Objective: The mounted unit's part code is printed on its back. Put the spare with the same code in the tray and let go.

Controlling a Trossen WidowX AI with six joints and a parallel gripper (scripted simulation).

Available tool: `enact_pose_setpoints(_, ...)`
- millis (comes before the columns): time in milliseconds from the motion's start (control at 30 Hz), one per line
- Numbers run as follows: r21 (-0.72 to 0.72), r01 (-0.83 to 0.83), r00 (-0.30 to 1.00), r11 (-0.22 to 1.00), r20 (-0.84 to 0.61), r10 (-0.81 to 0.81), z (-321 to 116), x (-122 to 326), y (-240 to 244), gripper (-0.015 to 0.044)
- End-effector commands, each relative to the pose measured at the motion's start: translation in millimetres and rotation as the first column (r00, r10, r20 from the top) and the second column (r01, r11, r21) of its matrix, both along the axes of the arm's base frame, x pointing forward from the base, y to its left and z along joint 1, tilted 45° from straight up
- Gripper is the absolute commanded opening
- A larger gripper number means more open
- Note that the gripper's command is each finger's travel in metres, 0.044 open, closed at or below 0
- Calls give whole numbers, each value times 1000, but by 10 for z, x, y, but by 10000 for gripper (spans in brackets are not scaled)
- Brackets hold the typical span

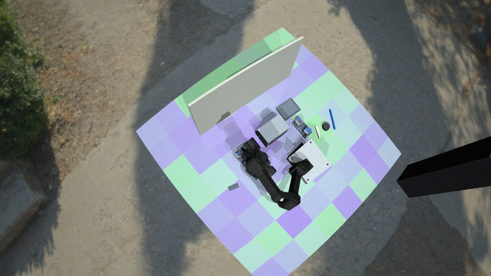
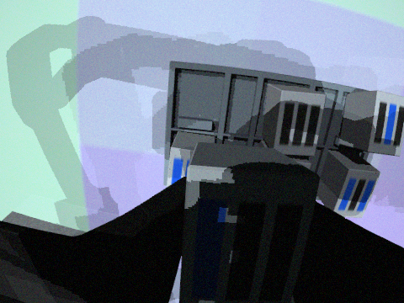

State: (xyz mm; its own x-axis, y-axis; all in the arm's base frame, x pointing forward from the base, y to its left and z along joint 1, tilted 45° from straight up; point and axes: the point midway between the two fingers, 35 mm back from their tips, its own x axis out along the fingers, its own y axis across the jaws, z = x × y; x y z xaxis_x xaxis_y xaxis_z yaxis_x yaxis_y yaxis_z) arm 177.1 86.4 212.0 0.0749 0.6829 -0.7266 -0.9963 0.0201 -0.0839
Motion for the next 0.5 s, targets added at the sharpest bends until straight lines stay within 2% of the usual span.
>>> enact_pose_setpoints(0,-36,11,1000,999,23,-10,-58,166,-125,0)
enact_pose_setpoints(467,-74,25,1000,997,20,-24,-232,684,-519,0)
